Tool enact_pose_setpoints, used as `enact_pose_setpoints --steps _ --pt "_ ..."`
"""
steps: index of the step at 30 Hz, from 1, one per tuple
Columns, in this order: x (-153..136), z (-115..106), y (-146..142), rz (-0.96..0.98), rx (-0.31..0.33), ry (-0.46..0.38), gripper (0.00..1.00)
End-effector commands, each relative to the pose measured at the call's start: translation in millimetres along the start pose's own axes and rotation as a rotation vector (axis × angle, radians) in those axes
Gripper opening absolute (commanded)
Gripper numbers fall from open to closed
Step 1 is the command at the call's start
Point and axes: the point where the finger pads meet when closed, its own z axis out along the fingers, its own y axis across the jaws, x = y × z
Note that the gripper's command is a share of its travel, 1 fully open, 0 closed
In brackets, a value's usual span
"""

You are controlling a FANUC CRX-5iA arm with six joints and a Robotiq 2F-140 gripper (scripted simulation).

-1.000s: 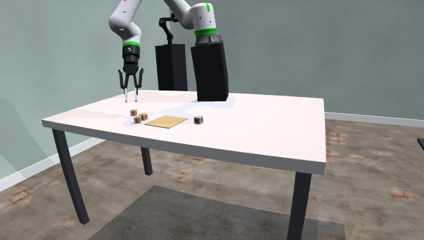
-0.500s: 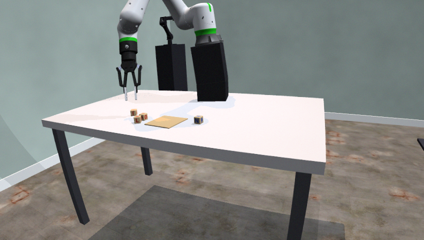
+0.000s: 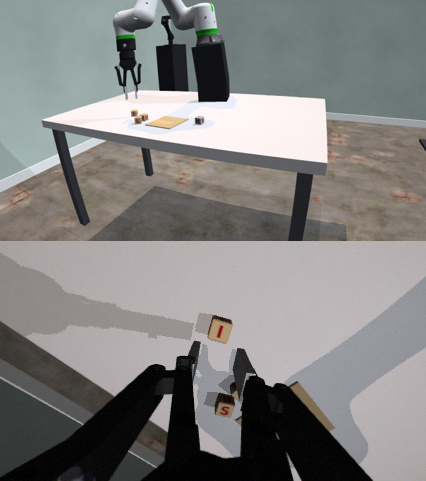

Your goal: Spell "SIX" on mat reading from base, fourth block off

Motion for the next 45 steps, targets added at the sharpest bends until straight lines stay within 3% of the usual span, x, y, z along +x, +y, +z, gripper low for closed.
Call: enact_pose_setpoints --steps 1,2,3,17,45 --pt "0.0 -1.3 0.6 0.009 0.016 0.062 0.28" --pt "0.0 -1.3 0.6 0.009 0.016 0.062 0.28" --pt "0.0 -1.3 0.6 0.009 0.016 0.062 1.00" --pt "0.2 -1.3 0.7 -0.024 0.015 0.062 1.00" --pt "3.8 -1.4 1.9 -0.789 -0.012 0.063 1.00"
